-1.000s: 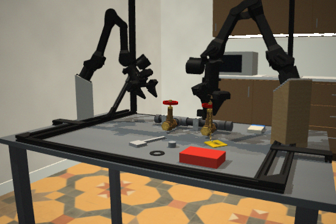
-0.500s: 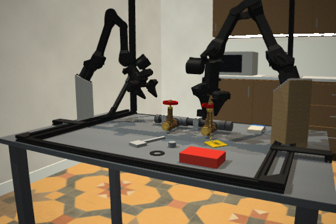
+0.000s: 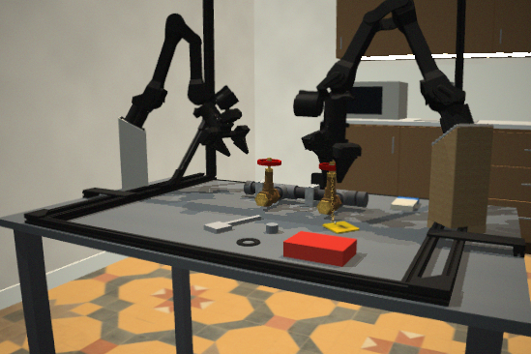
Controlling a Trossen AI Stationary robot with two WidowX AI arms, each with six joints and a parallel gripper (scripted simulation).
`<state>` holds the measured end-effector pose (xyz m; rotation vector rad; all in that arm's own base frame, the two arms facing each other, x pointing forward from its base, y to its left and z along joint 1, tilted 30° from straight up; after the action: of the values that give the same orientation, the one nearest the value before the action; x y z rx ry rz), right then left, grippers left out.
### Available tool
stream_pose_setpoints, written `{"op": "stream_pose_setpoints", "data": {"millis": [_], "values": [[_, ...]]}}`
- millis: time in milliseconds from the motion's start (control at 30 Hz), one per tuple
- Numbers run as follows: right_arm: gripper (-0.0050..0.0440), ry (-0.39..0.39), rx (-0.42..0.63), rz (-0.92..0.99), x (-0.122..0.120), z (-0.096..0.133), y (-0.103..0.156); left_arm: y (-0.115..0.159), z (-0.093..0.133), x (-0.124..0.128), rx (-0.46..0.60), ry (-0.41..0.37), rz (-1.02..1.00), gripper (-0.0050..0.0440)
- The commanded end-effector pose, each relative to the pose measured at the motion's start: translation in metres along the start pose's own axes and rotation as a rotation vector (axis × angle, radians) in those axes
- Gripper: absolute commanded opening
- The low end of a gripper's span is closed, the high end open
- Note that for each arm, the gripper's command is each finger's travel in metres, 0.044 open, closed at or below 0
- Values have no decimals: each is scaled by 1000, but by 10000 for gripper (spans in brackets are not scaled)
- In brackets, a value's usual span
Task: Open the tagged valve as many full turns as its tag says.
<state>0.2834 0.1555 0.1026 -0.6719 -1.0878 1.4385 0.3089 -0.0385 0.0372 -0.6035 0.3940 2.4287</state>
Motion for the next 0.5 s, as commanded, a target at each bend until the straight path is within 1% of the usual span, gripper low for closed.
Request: {"op": "stream_pose_setpoints", "data": {"millis": [0, 267, 333, 400, 467], "values": [[400, 0, 0, 0, 0, 0, 0, -1, 8, -2, -4, 6, -218, 400], [400, 0, 0, 0, 0, 0, 0, -1, 23, -2, -5, 4, -666, 400], [400, 0, 0, 0, 0, 0, 0, -1, 23, -2, -5, 4, -666, 400], [400, 0, 0, 0, 0, 0, 0, -1, 26, -2, -5, 4, -843, 400], [400, 0, 0, 0, 0, 0, 0, -1, 30, -2, -5, 3, -954, 400]]}}
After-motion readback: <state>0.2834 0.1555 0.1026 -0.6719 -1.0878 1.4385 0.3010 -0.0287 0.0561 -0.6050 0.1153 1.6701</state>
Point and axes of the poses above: on each arm, the point midway between the two fingers, 35 mm back from their tips, its own z axis back along the fingers, its own x axis across the jaws, y = z × x, the point moved 2 cm from there along z, back along the fingers, and after that the axes turned 15 degrees about z, right-handed, at the moved point
